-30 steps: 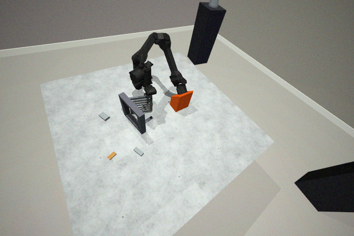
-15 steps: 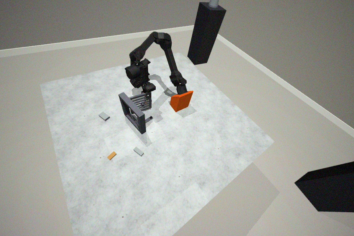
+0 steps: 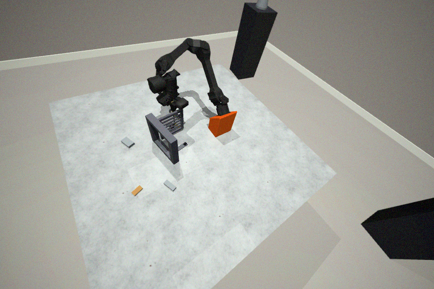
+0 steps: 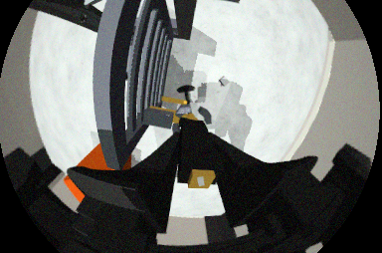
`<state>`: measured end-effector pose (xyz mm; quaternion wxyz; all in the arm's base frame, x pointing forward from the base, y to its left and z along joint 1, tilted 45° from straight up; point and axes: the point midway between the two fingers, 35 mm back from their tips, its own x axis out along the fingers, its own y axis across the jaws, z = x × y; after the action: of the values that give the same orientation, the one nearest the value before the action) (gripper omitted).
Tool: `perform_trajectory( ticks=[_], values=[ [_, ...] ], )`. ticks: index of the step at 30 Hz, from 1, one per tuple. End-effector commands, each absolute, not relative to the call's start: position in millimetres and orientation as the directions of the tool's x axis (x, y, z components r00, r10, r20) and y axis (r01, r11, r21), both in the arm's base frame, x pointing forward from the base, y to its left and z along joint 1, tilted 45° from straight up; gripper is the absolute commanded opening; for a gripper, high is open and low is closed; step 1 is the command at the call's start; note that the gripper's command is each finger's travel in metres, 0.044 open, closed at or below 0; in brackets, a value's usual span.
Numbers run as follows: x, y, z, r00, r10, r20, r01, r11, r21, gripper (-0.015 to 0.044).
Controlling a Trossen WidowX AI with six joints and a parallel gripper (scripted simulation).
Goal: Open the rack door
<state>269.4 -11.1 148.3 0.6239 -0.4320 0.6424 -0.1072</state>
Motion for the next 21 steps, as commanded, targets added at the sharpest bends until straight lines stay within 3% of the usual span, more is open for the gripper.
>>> perform_trajectory(
  ticks=[1,13,21],
  values=[
    [272.5,-13.2,152.2,0.155,-0.688,-0.709,-0.459,0.586,-0.668,0.0018],
    [272.9,-13.8,152.8,0.155,-0.688,-0.709,-0.464,0.583,-0.667,0.0018],
    [272.9,-13.8,152.8,0.155,-0.688,-0.709,-0.464,0.583,-0.667,0.0228]
  ],
)
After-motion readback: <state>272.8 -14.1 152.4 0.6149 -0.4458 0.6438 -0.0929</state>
